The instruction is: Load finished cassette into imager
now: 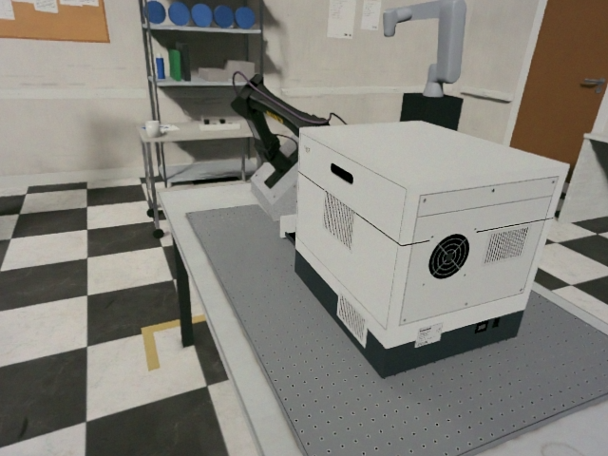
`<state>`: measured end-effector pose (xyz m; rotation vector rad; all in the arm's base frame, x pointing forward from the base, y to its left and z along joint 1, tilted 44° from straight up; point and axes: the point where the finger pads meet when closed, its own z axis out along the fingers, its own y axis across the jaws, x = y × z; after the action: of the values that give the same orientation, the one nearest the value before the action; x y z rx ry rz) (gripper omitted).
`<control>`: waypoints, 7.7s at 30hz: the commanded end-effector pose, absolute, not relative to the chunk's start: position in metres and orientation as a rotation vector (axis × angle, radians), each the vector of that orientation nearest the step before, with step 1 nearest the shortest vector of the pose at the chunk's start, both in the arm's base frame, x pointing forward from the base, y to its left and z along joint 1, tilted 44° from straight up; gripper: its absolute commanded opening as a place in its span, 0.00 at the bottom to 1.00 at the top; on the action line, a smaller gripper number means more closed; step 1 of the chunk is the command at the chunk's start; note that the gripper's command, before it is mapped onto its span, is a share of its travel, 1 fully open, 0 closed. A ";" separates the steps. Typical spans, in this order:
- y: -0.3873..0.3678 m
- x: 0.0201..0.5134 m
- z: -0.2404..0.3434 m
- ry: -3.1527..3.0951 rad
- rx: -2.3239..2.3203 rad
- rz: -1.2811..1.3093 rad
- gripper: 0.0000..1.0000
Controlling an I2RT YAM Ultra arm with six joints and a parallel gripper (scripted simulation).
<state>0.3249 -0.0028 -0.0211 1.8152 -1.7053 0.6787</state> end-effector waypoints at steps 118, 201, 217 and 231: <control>0.010 0.424 -0.020 -1.694 1.856 0.712 0.00; -0.026 0.425 -0.060 -1.702 1.856 0.719 0.00; -0.026 0.424 -0.060 -1.699 1.856 0.717 0.00; -0.026 0.424 -0.060 -1.699 1.856 0.717 0.00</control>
<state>0.4167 -0.0398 -0.0665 1.8166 -1.7122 0.6806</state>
